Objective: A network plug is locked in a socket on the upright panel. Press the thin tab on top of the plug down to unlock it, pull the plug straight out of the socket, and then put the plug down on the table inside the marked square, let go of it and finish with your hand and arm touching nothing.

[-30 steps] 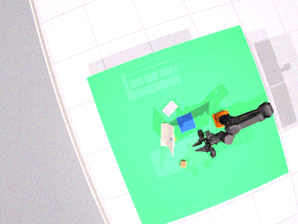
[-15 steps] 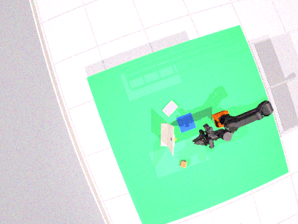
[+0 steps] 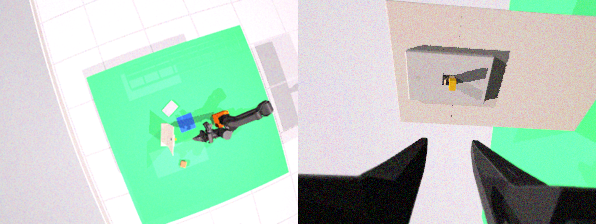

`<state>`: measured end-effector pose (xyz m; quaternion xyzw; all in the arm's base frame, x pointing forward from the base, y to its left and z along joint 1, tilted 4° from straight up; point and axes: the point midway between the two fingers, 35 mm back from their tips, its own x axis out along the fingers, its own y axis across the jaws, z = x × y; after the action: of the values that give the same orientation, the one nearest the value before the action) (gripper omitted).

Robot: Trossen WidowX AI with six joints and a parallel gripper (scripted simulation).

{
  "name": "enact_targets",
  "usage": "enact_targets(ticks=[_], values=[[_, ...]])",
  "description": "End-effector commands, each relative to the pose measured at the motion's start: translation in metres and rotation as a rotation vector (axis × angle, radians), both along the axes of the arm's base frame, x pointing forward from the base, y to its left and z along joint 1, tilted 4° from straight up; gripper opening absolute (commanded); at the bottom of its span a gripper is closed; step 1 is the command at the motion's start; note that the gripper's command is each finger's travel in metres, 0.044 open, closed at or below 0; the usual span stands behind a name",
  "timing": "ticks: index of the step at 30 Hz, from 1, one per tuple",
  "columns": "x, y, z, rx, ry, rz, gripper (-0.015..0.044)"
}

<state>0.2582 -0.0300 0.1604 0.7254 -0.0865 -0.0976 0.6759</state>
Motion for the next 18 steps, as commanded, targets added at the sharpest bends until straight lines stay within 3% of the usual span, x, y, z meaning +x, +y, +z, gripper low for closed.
enact_targets(ticks=[1, 18], values=[[0.004, -0.002, -0.001, 0.009, 0.003, 0.0, 0.0156], [0.03, -0.015, 0.0, 0.005, -0.008, 0.001, 0.0156]])
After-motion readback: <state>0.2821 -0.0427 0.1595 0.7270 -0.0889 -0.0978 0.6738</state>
